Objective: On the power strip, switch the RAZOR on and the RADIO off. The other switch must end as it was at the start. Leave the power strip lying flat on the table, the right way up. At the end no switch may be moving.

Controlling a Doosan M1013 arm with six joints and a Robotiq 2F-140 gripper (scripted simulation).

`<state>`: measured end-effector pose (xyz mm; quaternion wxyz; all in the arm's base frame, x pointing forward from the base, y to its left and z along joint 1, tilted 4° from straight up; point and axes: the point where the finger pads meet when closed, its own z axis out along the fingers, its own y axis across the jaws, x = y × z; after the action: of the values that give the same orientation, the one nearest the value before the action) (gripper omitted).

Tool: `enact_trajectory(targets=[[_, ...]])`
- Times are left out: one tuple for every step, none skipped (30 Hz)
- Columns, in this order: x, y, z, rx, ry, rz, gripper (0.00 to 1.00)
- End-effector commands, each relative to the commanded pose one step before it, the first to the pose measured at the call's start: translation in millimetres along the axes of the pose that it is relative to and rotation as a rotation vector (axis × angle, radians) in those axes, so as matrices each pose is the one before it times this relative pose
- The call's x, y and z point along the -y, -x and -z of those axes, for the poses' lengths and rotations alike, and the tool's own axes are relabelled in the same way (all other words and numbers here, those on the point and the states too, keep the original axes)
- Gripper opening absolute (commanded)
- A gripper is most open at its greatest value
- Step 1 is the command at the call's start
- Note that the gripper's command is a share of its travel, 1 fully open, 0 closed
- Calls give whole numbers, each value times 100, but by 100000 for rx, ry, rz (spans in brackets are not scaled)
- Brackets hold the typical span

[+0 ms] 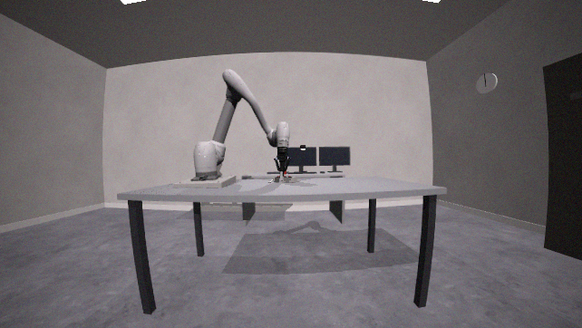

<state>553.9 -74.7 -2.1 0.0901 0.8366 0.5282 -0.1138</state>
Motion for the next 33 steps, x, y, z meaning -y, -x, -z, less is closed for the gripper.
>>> enact_trajectory(targets=[[1,-2,9,-18,2,2,0],[0,0,0,0,0,0,0],[0,0,0,0,0,0,0],[0,0,0,0,0,0,0],[0,0,0,0,0,0,0],[0,0,0,0,0,0,0],[0,0,0,0,0,0,0],[0,0,0,0,0,0,0],[0,0,0,0,0,0,0],[0,0,0,0,0,0,0],[0,0,0,0,0,0,0],[0,0,0,0,0,0,0],[0,0,0,0,0,0,0],[0,0,0,0,0,0,0],[0,0,0,0,0,0,0],[0,0,0,0,0,0,0],[0,0,0,0,0,0,0],[0,0,0,0,0,0,0],[0,0,0,0,0,0,0],[0,0,0,0,0,0,0],[0,0,0,0,0,0,0],[0,0,0,0,0,0,0],[0,0,0,0,0,0,0],[0,0,0,0,0,0,0],[0,0,0,0,0,0,0],[0,0,0,0,0,0,0],[0,0,0,0,0,0,0],[0,0,0,0,0,0,0],[-12,21,99,9,5,-3,0],[-66,119,559,48,26,-18,0],[-115,248,1156,77,41,-31,0],[-115,353,1629,60,31,-27,0],[-64,398,1816,0,-1,-4,0]])
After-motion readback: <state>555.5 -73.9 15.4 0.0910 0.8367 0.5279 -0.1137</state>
